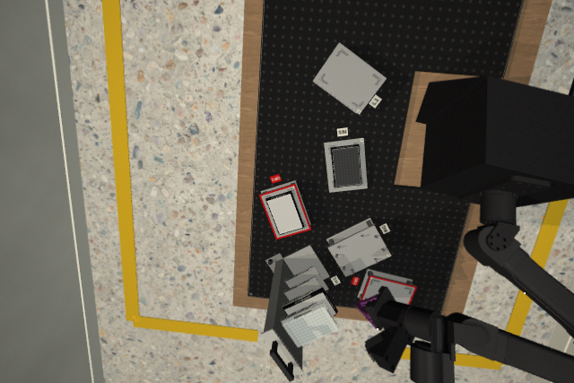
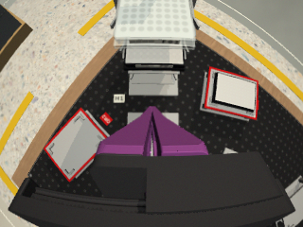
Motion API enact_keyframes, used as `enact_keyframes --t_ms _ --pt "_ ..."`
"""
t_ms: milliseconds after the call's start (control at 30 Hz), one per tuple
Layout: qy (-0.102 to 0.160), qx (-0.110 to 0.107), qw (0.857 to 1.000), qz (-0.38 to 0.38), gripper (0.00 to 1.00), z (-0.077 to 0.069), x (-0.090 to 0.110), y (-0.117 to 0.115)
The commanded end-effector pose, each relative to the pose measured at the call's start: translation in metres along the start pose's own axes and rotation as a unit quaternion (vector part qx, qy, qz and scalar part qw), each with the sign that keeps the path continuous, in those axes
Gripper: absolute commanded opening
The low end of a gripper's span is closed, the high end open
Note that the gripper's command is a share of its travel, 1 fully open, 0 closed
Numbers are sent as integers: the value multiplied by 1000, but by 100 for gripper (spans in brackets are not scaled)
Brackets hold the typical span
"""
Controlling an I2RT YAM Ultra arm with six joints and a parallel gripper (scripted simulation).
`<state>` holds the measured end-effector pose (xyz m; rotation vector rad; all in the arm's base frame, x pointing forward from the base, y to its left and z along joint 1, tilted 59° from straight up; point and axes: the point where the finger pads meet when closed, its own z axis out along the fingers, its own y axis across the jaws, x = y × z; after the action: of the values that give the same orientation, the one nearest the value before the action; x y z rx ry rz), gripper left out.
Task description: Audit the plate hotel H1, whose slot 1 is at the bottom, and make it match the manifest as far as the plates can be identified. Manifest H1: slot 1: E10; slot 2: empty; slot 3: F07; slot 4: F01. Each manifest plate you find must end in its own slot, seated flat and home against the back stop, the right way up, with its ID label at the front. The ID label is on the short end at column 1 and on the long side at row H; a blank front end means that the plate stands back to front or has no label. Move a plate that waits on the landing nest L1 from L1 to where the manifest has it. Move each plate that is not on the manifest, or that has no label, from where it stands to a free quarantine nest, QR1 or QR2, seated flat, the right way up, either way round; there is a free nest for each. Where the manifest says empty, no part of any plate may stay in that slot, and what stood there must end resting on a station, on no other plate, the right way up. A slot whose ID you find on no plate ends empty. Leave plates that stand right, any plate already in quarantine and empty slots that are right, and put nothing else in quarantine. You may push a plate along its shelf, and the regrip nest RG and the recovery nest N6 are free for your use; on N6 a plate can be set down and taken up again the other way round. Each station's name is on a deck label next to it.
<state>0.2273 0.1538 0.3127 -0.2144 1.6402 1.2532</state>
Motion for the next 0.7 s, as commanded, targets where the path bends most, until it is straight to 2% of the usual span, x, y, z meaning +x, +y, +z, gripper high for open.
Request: enact_keyframes --t_ms 0,667 --pt "-4 4 1000 0 0 -3 -1 -1" --pt "-3 4 1000 0 0 -24 20 -1"
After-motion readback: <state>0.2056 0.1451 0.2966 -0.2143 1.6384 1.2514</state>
